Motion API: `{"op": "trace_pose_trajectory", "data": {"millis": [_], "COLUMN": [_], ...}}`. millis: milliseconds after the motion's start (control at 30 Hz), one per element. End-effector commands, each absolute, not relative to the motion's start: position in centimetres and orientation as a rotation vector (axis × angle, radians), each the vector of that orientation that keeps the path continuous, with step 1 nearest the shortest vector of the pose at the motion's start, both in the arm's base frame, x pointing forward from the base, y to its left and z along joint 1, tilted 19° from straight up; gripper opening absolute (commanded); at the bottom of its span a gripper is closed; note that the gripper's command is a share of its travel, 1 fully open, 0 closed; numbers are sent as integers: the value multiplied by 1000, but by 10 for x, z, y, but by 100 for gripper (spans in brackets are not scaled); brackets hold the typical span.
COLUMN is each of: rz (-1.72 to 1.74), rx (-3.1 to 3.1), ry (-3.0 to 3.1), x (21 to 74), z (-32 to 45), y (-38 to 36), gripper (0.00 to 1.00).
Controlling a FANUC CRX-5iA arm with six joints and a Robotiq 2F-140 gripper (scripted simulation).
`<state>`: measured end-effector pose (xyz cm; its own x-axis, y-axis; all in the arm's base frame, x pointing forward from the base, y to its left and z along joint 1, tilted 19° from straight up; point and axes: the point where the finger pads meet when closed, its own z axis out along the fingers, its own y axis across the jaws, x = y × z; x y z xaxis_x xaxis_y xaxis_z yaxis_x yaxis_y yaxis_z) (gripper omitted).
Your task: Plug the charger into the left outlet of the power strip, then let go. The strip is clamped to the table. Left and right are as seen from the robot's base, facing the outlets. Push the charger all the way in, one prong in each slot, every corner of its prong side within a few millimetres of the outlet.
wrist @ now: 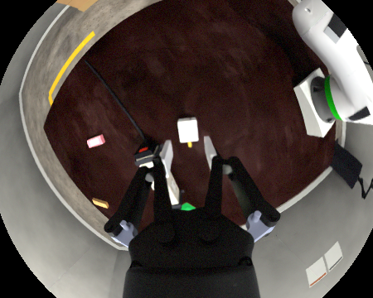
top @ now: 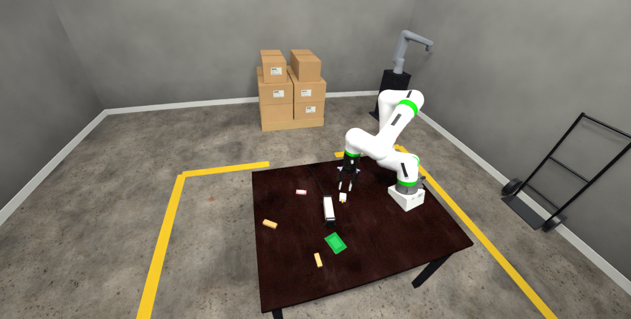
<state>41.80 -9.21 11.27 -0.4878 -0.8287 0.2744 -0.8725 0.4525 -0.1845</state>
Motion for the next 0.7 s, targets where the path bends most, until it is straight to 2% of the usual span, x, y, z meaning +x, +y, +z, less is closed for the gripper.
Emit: {"op": "trace_pose_trajectory", "data": {"millis": [0,667], "rz": [455,445], "rx": [1505,1499], "ry": [-2552,-2551], "x": [418,419], "z": [113,93], "y": [-92,-100], "gripper": [44,44]}}
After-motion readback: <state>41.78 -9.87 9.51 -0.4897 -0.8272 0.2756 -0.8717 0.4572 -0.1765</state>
